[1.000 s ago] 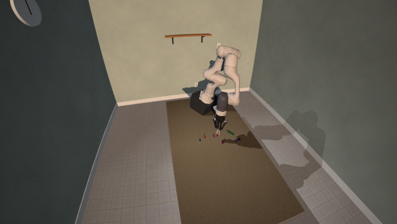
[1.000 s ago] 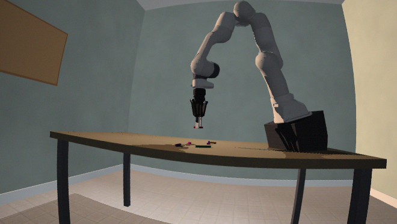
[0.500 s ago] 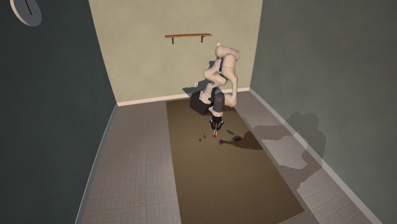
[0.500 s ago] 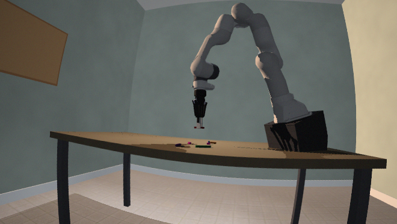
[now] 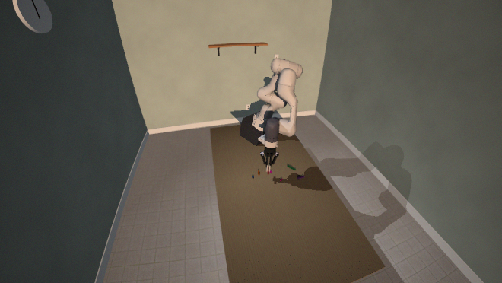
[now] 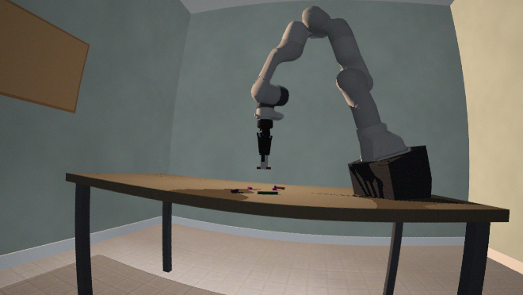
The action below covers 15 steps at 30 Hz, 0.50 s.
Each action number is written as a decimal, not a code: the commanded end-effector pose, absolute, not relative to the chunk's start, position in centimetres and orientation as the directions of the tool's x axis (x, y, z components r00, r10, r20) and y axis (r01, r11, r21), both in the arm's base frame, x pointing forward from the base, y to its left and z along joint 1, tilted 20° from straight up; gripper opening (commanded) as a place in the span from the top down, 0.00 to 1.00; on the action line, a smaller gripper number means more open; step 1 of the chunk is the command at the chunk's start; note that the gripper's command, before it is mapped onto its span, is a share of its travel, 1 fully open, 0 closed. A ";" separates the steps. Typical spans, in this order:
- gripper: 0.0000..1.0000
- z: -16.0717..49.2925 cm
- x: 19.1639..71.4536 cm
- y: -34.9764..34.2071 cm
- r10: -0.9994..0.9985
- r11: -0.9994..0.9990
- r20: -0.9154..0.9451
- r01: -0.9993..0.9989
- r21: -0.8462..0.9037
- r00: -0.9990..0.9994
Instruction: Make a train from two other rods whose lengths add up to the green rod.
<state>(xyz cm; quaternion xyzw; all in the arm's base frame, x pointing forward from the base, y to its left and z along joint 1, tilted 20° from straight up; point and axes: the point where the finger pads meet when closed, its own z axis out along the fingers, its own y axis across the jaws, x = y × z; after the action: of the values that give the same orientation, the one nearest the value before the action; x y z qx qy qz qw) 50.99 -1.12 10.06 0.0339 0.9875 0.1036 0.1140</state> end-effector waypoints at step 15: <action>0.97 9.6 51.4 -4.7 -0.234 0.947 -0.296 -0.285 0.145 -0.926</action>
<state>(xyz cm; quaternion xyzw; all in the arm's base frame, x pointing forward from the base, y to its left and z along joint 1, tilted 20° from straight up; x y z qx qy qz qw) 51.43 -4.19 9.72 -0.0567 0.9862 0.0917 0.1253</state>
